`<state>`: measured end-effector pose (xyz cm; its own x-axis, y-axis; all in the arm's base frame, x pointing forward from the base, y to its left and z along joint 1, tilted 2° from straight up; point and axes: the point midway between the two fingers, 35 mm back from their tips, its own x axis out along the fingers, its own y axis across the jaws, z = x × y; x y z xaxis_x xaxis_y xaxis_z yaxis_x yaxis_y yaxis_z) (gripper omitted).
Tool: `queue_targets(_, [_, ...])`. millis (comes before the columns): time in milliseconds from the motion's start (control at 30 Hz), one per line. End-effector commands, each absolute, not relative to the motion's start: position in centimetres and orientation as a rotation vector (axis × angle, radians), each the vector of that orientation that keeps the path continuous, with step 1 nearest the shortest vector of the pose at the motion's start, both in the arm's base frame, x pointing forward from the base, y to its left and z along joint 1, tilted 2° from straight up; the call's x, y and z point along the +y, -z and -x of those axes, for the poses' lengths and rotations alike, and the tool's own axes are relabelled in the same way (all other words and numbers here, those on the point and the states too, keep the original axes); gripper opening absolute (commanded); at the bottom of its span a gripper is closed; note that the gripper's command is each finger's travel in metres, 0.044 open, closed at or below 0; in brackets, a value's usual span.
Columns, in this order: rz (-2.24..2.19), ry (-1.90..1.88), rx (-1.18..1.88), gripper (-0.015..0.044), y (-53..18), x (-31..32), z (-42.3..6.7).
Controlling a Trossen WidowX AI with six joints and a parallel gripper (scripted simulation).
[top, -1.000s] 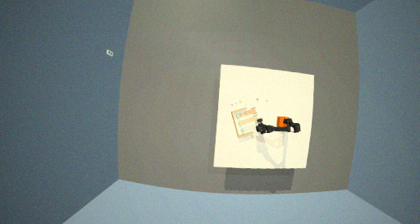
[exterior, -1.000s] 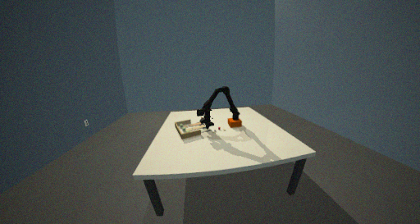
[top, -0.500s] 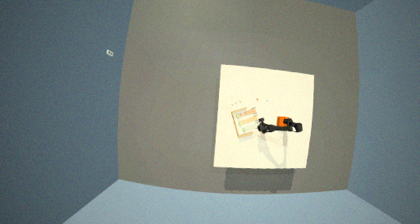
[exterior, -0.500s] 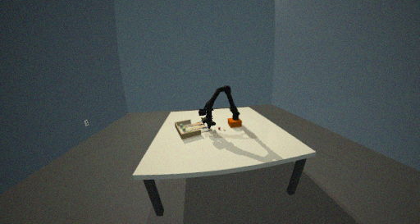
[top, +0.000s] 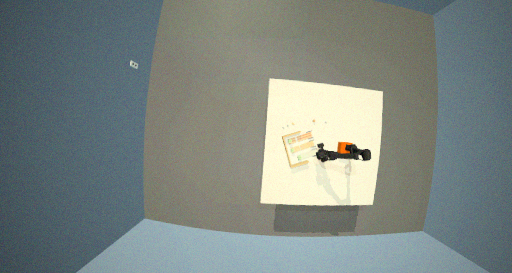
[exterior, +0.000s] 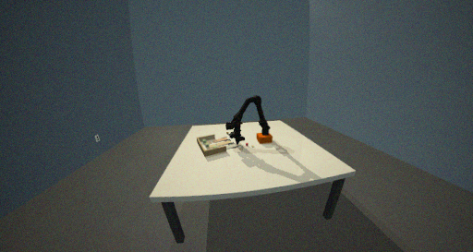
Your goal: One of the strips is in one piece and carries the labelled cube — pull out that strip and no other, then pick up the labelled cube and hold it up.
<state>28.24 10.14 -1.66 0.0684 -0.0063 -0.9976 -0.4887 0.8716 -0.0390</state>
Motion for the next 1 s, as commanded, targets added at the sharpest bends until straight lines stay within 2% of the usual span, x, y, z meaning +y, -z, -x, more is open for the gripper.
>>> queue_targets(0, [0.423,-0.382,1.497,0.0000,2.2,9.4,-26.8])
queue_targets(967, [0.424,-0.381,1.500,0.0000,2.3,7.6,-23.6])
